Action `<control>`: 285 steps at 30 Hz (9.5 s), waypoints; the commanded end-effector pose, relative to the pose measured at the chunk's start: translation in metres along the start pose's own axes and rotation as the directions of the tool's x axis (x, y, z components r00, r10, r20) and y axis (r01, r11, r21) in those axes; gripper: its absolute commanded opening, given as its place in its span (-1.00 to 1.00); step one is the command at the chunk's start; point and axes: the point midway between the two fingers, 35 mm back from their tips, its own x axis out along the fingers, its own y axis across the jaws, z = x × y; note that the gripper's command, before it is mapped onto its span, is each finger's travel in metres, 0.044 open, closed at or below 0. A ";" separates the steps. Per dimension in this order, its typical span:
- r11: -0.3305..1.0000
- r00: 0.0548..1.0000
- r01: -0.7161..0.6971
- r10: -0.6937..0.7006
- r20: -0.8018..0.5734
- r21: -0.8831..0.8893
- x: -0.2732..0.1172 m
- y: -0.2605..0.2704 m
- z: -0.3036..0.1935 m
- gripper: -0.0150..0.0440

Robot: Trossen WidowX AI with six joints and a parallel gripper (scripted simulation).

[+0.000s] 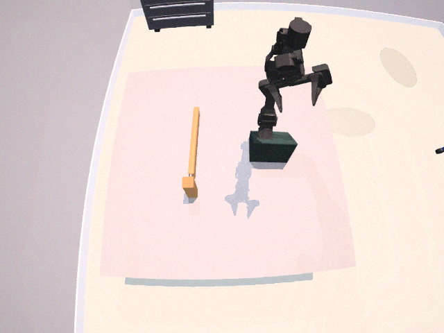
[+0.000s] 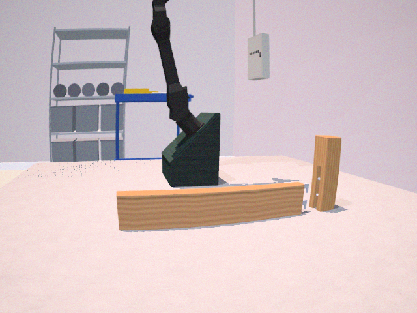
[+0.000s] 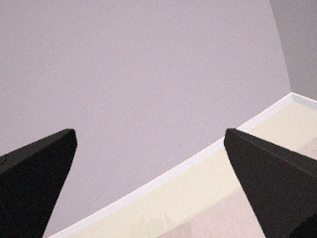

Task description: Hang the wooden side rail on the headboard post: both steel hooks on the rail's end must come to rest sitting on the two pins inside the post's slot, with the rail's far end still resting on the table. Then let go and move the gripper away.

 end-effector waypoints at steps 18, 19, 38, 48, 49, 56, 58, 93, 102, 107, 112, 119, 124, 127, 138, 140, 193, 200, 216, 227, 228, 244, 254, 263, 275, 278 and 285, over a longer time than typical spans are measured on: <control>0.745 0.948 0.277 -0.314 -0.047 0.606 0.076 -0.143 -0.023 1.00; 0.716 0.942 0.287 -0.332 -0.052 0.636 0.079 -0.152 -0.026 1.00; -0.082 0.760 0.149 -0.628 -0.167 0.985 0.106 -0.334 -0.104 1.00; -0.436 0.623 -0.139 -0.736 -0.264 0.889 0.092 -0.417 -0.172 1.00; -0.462 0.609 -0.173 -0.744 -0.274 0.870 0.090 -0.424 -0.179 1.00; -0.572 0.496 -0.439 -0.797 -0.344 0.693 0.067 -0.470 -0.234 1.00; -0.579 0.463 -0.515 -0.808 -0.364 0.632 0.059 -0.480 -0.250 1.00; -0.463 0.288 -0.831 -0.832 -0.475 0.307 0.009 -0.519 -0.339 1.00; -0.614 0.364 -0.538 -0.787 -0.498 0.577 0.007 -0.526 -0.340 1.00; -0.639 0.407 -0.324 -0.760 -0.507 0.698 0.006 -0.528 -0.341 1.00; -0.608 0.451 -0.098 -0.733 -0.510 0.788 0.005 -0.531 -0.342 1.00; -0.474 0.510 0.202 -0.696 -0.505 0.857 0.003 -0.535 -0.342 1.00; -0.320 0.551 0.388 -0.671 -0.496 0.864 0.001 -0.539 -0.341 1.00; -0.209 0.576 0.483 -0.656 -0.488 0.850 0.000 -0.540 -0.341 1.00; 0.263 0.664 0.688 -0.604 -0.441 0.676 -0.004 -0.545 -0.337 1.00; 0.349 0.679 0.700 -0.594 -0.430 0.623 -0.005 -0.545 -0.336 1.00; 0.863 0.812 0.432 -0.498 -0.305 -0.260 -0.020 -0.558 -0.319 1.00; 0.806 0.750 0.587 -0.506 -0.427 0.077 -0.021 -0.569 -0.322 1.00; 0.166 0.546 0.820 -0.512 -0.663 0.548 -0.034 -0.586 -0.320 1.00; -0.389 0.367 0.704 -0.516 -0.774 0.594 -0.051 -0.593 -0.311 1.00; -0.434 0.350 0.680 -0.517 -0.781 0.592 -0.052 -0.593 -0.310 1.00; -0.836 0.063 0.076 -0.540 -0.839 0.544 -0.083 -0.598 -0.282 1.00; -0.838 0.051 0.045 -0.542 -0.839 0.544 -0.083 -0.610 -0.299 1.00; -0.838 0.050 0.045 -0.542 -0.839 0.544 -0.082 -0.625 -0.322 1.00; -0.838 0.050 0.045 -0.542 -0.839 0.544 -0.081 -0.634 -0.335 1.00; -0.838 0.050 0.046 -0.542 -0.839 0.544 -0.081 -0.637 -0.339 1.00; -0.838 0.050 0.046 -0.542 -0.839 0.544 -0.080 -0.643 -0.349 1.00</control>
